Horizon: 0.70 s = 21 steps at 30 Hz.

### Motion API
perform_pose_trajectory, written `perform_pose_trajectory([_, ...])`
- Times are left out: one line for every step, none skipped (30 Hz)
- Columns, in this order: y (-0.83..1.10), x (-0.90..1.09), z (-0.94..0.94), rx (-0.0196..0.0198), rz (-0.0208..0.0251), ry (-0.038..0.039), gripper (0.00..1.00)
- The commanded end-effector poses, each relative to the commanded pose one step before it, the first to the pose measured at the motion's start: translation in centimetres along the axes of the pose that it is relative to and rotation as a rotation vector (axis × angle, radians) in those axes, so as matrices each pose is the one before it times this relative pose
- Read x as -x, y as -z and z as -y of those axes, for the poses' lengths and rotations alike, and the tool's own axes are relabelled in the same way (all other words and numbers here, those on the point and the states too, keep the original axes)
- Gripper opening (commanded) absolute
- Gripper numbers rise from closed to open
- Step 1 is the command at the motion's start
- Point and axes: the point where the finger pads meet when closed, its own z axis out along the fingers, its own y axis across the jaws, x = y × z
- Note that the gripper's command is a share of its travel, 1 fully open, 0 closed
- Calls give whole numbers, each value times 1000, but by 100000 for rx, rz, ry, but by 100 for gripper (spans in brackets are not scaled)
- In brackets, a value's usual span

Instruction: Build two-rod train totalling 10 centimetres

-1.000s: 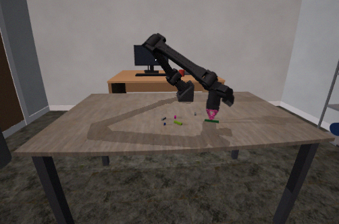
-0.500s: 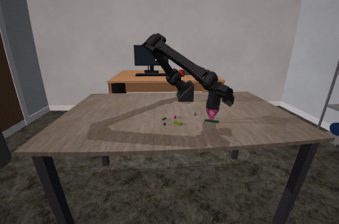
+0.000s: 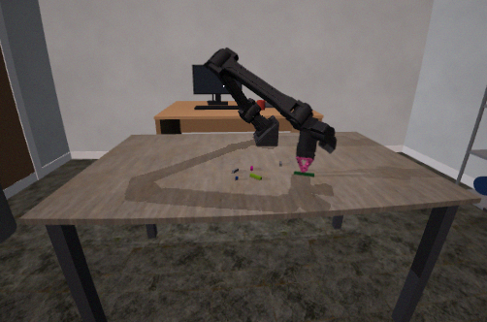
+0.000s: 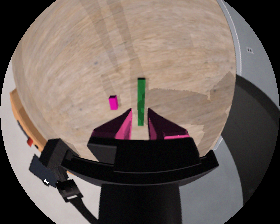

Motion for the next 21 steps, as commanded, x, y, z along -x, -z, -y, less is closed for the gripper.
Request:
perform_pose_trajectory([1402,520,2604,-3101,3186,-3467,23])
perform_pose_trajectory([-61,1,12,25,8,-59,23])
perform_pose_trajectory([-97,15,15,17,27,-101,23])
perform_pose_trajectory([-125,43,14,-22,62,-127,23])
perform_pose_trajectory([-138,77,-8,-58,71,-132,23])
perform_pose_trajectory([0,0,0,0,0,0,23])
perform_pose_trajectory([0,0,0,0,0,0,23])
perform_pose_trajectory([276,438,-281,-754,218,1106,23])
perform_pose_trajectory([-306,-61,-69,433,-337,136,23])
perform_pose_trajectory([-460,-164,-111,754,-512,-87,23])
perform_pose_trajectory([-524,-237,-247,888,-681,107,23])
perform_pose_trajectory([-194,-100,-232,274,-255,336,23])
perform_pose_trajectory([-206,-108,-241,267,-288,354,23])
perform_pose_trajectory([-216,-114,-255,284,-302,374,23])
perform_pose_trajectory([-148,-49,-292,122,-250,565,23])
perform_pose_trajectory([-76,18,-324,-43,-189,749,23])
perform_pose_trajectory([-147,-45,-286,132,-228,551,23])
perform_pose_trajectory([-174,-65,-26,172,-87,-60,23])
perform_pose_trajectory([-268,-155,58,388,-140,-397,23])
perform_pose_trajectory([-173,-75,28,166,-80,-182,23])
perform_pose_trajectory([-88,-2,0,-6,-10,2,23])
